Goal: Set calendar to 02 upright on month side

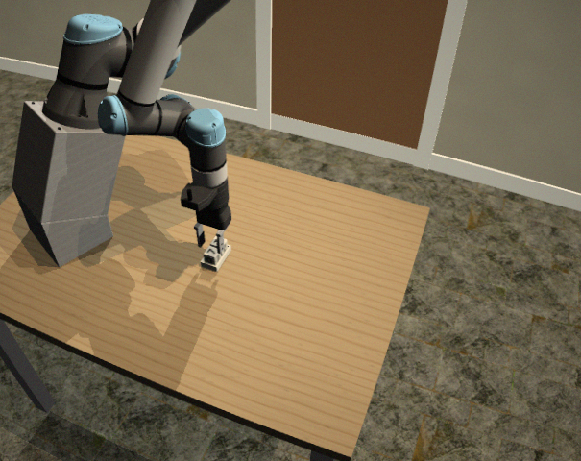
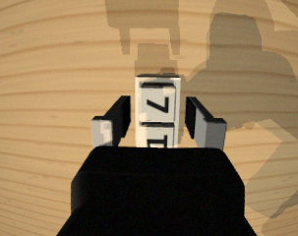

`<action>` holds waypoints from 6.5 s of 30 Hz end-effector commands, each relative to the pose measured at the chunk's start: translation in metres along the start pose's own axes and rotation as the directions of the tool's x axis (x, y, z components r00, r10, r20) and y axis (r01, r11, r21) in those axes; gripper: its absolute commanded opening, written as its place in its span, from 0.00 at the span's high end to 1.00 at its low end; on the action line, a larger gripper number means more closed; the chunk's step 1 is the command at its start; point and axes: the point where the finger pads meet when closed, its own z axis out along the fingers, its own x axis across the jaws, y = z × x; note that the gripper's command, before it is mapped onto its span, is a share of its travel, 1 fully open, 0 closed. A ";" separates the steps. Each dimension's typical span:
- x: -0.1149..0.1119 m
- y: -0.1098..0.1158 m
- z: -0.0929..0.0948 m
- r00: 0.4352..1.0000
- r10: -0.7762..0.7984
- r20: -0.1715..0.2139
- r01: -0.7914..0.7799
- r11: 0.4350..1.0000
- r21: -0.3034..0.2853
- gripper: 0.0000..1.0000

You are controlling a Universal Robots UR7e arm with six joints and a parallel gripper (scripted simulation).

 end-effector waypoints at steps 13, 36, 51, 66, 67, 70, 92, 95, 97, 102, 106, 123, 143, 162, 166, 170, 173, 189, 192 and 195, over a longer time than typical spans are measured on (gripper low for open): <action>0.000 0.000 0.006 1.000 0.000 0.001 0.000 1.000 0.000 0.10; 0.000 0.000 0.006 1.000 0.000 0.001 0.000 1.000 0.000 0.10; 0.000 0.000 0.006 1.000 0.000 0.001 0.000 1.000 0.000 0.10; 0.000 0.000 0.022 1.000 0.000 0.001 0.000 1.000 0.000 0.10; 0.000 0.000 0.024 1.000 0.000 0.001 0.000 1.000 0.000 0.10; 0.000 0.000 0.029 1.000 0.000 0.001 0.000 1.000 0.000 0.10; 0.000 0.000 0.036 1.000 0.000 0.001 0.000 1.000 0.000 0.10; 0.000 0.000 0.036 1.000 0.000 0.001 0.000 1.000 0.000 0.10; 0.000 0.000 0.036 1.000 0.000 0.001 0.000 1.000 0.000 0.10; 0.000 0.000 0.036 1.000 0.000 0.001 0.000 1.000 0.000 0.10; 0.000 0.000 0.036 1.000 0.000 0.001 0.000 1.000 0.000 0.10; 0.000 0.000 0.036 1.000 0.000 0.001 0.000 1.000 0.000 0.40; 0.000 0.000 0.036 1.000 0.000 0.001 0.000 1.000 0.000 0.40; 0.000 0.000 0.030 1.000 0.000 0.001 0.000 1.000 0.000 0.40; 0.000 0.000 0.022 1.000 0.000 0.001 0.000 1.000 0.000 0.40; 0.000 0.000 0.011 1.000 0.000 0.001 0.000 1.000 0.000 0.40; 0.000 0.000 0.001 1.000 0.000 0.001 0.000 1.000 0.000 0.40; 0.000 0.000 -0.044 1.000 0.000 0.001 0.000 1.000 0.000 0.40; 0.000 0.000 -0.052 1.000 0.000 0.001 0.000 1.000 0.000 0.40; 0.000 0.000 -0.054 1.000 0.000 0.001 0.000 1.000 0.000 0.40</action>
